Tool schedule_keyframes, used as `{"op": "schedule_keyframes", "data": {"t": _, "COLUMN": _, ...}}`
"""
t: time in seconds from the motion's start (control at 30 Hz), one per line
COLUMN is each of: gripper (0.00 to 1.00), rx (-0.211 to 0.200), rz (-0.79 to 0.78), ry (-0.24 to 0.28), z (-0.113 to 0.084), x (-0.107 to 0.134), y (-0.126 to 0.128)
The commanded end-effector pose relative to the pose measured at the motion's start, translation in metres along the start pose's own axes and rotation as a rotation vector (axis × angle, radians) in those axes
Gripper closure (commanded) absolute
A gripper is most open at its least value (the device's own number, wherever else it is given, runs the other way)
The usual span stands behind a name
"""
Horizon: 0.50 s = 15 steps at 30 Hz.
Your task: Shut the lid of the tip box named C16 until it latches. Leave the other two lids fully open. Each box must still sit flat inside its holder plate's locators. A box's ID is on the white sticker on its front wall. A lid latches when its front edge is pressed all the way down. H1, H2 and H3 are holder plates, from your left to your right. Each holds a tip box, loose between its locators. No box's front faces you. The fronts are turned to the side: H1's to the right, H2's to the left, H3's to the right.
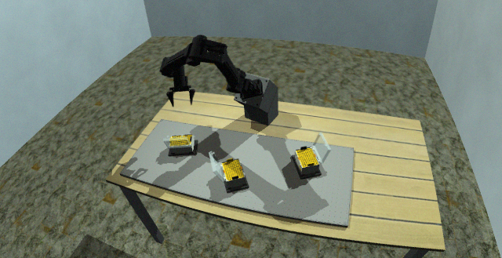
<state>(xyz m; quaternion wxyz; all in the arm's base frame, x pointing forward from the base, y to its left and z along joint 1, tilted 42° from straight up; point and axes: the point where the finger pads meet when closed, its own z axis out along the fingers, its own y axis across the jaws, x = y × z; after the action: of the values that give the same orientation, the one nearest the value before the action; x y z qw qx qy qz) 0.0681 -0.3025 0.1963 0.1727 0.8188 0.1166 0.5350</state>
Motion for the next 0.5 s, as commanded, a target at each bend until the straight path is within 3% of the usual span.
{"op": "schedule_keyframes", "data": {"t": 0.0, "gripper": 0.0, "rx": -0.007, "rz": -0.001, "ry": -0.01, "z": -0.002, "x": 0.001, "y": -0.003}}
{"op": "schedule_keyframes", "data": {"t": 0.1, "gripper": 0.0, "rx": -0.007, "rz": -0.001, "ry": -0.01, "z": -0.002, "x": 0.001, "y": -0.003}}
{"op": "schedule_keyframes", "data": {"t": 0.4, "gripper": 0.0, "rx": 0.012, "rz": 0.016, "ry": 0.008, "z": 0.045, "x": -0.024, "y": -0.005}}
{"op": "schedule_keyframes", "data": {"t": 0.47, "gripper": 0.0, "rx": 0.012, "rz": 0.016, "ry": 0.008, "z": 0.045, "x": -0.024, "y": -0.005}}
